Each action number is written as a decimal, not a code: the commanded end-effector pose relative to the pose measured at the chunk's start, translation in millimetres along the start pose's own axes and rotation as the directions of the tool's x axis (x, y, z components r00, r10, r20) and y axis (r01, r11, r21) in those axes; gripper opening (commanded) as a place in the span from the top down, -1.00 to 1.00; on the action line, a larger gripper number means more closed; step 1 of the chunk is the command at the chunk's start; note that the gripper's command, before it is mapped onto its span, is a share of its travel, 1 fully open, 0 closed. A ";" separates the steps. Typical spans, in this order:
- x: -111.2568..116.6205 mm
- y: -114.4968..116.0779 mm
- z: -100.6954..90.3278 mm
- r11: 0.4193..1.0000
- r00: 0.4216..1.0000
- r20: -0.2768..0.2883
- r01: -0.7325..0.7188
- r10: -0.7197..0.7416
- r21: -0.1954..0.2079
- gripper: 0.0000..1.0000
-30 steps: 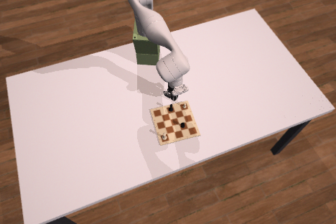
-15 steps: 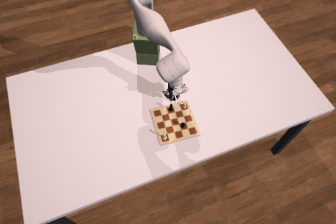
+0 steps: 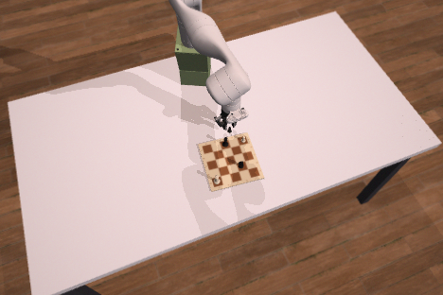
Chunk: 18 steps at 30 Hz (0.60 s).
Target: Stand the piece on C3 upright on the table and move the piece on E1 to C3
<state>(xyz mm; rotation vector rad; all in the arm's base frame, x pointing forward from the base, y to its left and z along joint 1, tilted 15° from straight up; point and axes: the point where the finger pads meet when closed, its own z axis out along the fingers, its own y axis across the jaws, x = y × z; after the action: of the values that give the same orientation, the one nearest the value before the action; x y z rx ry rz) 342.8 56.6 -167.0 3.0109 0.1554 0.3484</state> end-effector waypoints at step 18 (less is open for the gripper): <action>5.1 -0.4 -74.5 1.000 1.000 -0.013 0.005 -0.005 0.002 0.33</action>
<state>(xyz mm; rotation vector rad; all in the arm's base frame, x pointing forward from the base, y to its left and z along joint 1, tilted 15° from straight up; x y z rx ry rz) 325.2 62.9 -101.3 3.0114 0.1601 0.3432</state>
